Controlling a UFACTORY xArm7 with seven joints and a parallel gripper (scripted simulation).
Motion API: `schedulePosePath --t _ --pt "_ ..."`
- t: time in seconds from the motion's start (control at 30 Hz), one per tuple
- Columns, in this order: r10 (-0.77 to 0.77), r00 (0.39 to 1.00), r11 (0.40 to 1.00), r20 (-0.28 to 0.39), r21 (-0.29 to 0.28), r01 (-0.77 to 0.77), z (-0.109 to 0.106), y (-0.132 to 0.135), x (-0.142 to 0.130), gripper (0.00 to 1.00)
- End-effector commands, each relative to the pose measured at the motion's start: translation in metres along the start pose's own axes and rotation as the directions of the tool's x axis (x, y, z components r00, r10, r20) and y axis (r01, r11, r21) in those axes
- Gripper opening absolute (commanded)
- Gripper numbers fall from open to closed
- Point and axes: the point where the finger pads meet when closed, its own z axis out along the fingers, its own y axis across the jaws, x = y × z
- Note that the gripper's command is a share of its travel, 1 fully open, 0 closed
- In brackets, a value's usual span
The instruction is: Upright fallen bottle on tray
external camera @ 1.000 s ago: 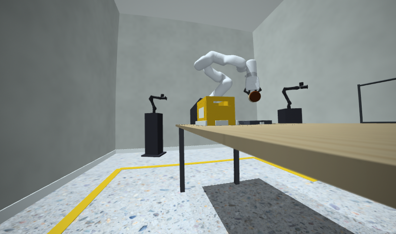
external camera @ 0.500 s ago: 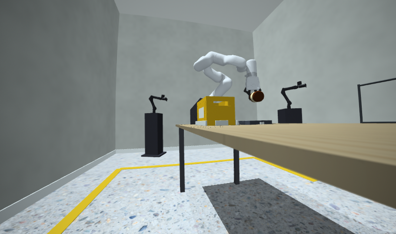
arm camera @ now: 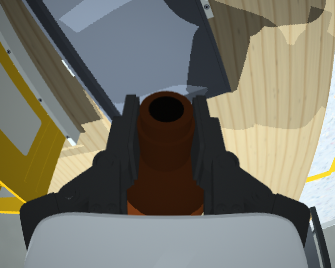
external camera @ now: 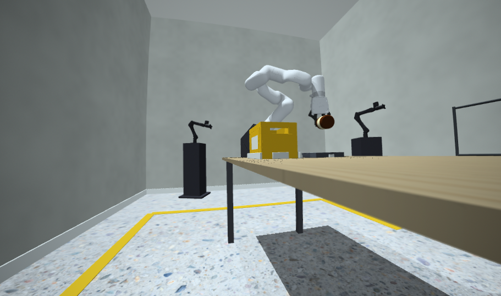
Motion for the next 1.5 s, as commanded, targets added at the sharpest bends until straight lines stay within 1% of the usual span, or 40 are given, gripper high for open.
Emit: schedulePosePath --t 0.0,0.17,0.37,0.43,0.77,1.47 --pt "-0.002 1.0 1.0 0.003 -0.002 0.002 -0.001 0.0005 -0.001 0.0" --pt "-0.031 1.0 1.0 0.003 -0.002 0.031 -0.001 0.0005 -0.001 0.0" --pt "-0.114 0.993 0.993 0.003 -0.001 0.114 -0.0011 0.0005 -0.0009 0.0" --pt "-0.114 0.993 0.993 0.003 -0.001 0.114 -0.0011 0.0005 -0.0009 0.0" --pt "-0.244 0.97 0.97 0.003 -0.001 0.244 -0.001 0.0005 -0.001 0.0" --pt "-0.263 0.965 0.965 0.003 -0.001 0.263 -0.001 0.0005 -0.001 0.0"
